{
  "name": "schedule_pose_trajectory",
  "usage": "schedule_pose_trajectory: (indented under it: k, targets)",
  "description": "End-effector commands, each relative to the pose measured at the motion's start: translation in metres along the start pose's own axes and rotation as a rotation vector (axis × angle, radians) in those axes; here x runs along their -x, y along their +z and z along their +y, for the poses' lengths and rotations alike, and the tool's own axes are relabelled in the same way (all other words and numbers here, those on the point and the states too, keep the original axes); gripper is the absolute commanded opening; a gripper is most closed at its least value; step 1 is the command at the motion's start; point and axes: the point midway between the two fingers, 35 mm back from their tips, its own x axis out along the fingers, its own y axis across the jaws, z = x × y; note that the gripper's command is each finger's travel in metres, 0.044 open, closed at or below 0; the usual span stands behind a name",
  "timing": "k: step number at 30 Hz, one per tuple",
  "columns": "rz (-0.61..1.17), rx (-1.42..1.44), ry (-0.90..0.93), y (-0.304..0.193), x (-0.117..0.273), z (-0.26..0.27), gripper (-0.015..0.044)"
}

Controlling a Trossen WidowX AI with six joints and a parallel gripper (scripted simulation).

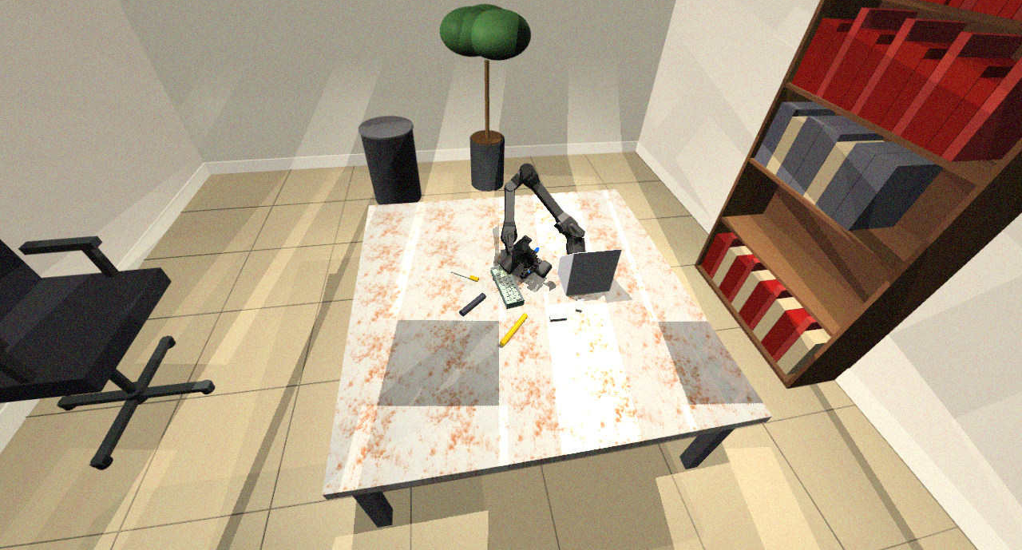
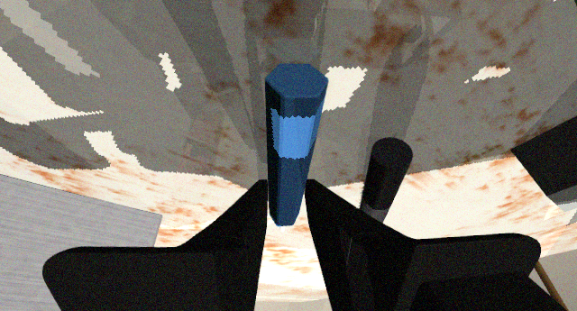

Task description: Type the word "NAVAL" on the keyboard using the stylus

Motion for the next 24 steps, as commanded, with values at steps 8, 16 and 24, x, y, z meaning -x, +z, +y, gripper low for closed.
schedule_pose_trajectory:
  k: [8,16,24]
  targets:
    - [-0.001,-0.001,0.001,-0.001,0.002,0.000,0.0000]
    - [-0.006,0.001,0.003,-0.015,0.030,0.000,0.0000]
    - [-0.002,0.000,0.001,-0.024,0.044,0.000,0.0000]
